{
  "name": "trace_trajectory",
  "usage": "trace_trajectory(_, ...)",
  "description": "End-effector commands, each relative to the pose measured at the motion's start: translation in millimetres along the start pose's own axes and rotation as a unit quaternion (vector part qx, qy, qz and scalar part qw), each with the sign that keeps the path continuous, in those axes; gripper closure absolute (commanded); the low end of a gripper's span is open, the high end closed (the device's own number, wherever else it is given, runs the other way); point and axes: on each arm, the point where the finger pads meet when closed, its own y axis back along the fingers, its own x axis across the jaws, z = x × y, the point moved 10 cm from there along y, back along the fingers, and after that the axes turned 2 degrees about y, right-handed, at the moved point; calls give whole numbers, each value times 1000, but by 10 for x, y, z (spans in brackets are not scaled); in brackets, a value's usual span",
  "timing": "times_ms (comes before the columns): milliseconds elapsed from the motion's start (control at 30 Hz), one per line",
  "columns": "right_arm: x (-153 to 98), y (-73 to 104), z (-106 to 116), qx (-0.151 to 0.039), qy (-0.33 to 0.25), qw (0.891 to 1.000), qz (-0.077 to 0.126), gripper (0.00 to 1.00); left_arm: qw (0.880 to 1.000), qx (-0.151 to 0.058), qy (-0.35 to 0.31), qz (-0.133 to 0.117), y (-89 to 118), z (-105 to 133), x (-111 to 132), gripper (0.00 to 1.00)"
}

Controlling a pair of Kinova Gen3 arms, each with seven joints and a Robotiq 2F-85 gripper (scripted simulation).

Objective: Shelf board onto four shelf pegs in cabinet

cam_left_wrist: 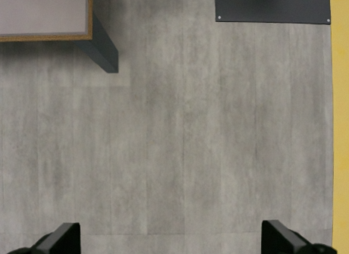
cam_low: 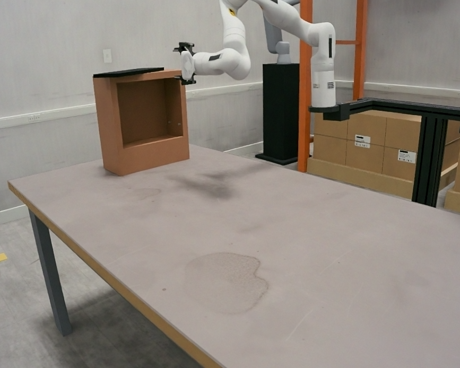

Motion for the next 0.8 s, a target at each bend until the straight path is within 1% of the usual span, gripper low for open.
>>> trace_trajectory(0, 13, 0, -2, 0, -1, 1000, 0, 2, 1000, -1, 0, 0, 7, 2, 1, 2)
trace_trajectory(400, 13, 0, -2, 0, -1, 1000, 0, 2, 1000, -1, 0, 0, 7, 2, 1, 2)
trace_trajectory(433, 13, 0, -2, 0, -1, 1000, 0, 903, 1000, -1, 0, 0, 7, 2, 1, 2)
trace_trajectory(767, 13, 0, -2, 0, -1, 1000, 0, 903, 1000, -1, 0, 0, 7, 2, 1, 2)
